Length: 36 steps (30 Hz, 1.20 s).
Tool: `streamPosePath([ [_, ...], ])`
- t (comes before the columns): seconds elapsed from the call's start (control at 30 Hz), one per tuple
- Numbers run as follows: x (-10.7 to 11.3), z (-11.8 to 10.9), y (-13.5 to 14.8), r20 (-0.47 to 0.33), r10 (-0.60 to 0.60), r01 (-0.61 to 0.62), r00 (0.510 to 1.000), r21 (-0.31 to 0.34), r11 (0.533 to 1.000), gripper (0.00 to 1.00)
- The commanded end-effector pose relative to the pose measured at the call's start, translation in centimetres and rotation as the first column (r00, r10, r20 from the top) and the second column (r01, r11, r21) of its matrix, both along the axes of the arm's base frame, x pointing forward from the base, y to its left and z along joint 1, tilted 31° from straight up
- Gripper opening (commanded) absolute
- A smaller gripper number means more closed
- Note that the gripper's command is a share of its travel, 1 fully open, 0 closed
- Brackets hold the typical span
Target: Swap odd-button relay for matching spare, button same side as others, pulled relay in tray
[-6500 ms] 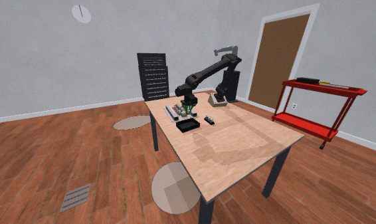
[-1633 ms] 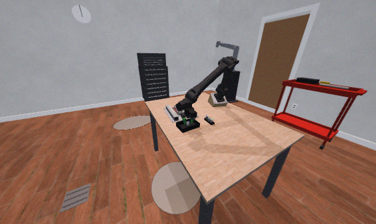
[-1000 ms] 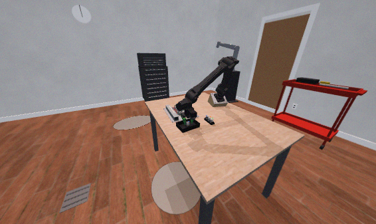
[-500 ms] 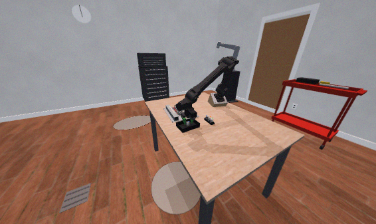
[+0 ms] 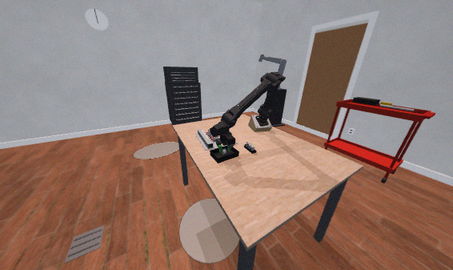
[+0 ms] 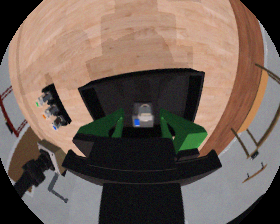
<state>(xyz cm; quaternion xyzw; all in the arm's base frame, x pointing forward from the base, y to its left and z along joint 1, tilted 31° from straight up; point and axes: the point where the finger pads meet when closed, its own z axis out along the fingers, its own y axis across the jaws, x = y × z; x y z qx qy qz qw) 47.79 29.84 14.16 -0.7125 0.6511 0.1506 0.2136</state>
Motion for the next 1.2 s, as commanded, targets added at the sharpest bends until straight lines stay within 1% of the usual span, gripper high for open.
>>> streamPosePath([
  [0.0,0.5,1.0,1.1,0.029,0.006,-0.006,1.000,0.014,1.000,0.59],
  [0.27,0.5,1.6,1.0,0.033,0.007,-0.008,0.999,0.016,1.000,0.59],
  [0.63,0.6,3.2,0.5,0.051,0.007,-0.008,0.999,0.022,1.000,0.59],
  [0.93,1.1,4.1,0.1,0.065,0.002,-0.004,0.998,0.026,1.000,0.59],
  [1.03,1.3,4.0,-0.2,0.063,-0.001,0.000,0.998,0.025,1.000,0.59],
  [1.17,1.1,3.5,-0.7,0.049,-0.005,0.005,0.999,0.019,1.000,0.59],
])
